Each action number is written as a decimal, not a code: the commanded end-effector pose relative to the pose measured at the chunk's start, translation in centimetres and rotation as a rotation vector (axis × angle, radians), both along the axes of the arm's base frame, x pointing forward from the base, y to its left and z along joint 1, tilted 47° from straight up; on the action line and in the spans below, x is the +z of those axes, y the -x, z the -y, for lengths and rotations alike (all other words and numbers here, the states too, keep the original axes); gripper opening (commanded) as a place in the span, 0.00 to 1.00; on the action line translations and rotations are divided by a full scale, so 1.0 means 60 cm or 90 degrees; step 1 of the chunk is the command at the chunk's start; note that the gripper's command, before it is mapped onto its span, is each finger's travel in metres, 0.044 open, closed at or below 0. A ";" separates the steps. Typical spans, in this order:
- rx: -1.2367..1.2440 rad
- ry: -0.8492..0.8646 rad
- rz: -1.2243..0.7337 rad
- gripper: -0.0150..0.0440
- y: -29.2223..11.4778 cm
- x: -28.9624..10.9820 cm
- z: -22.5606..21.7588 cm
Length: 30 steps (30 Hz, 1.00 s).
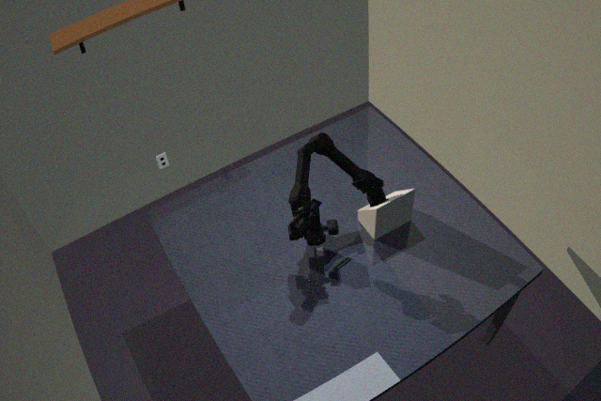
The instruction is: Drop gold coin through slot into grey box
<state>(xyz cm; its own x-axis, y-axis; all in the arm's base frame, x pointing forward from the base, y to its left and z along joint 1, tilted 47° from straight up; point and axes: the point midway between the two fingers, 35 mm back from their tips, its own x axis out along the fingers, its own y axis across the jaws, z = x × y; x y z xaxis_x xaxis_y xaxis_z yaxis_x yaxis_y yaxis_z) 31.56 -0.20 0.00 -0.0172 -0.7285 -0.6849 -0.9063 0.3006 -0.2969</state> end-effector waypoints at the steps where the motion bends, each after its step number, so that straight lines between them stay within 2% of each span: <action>1: 0.003 0.001 -0.002 0.25 0.000 -0.002 0.004; 24: 0.003 0.002 -0.002 0.25 0.000 -0.017 0.021; 30: 0.001 0.000 -0.001 0.52 0.000 -0.015 0.018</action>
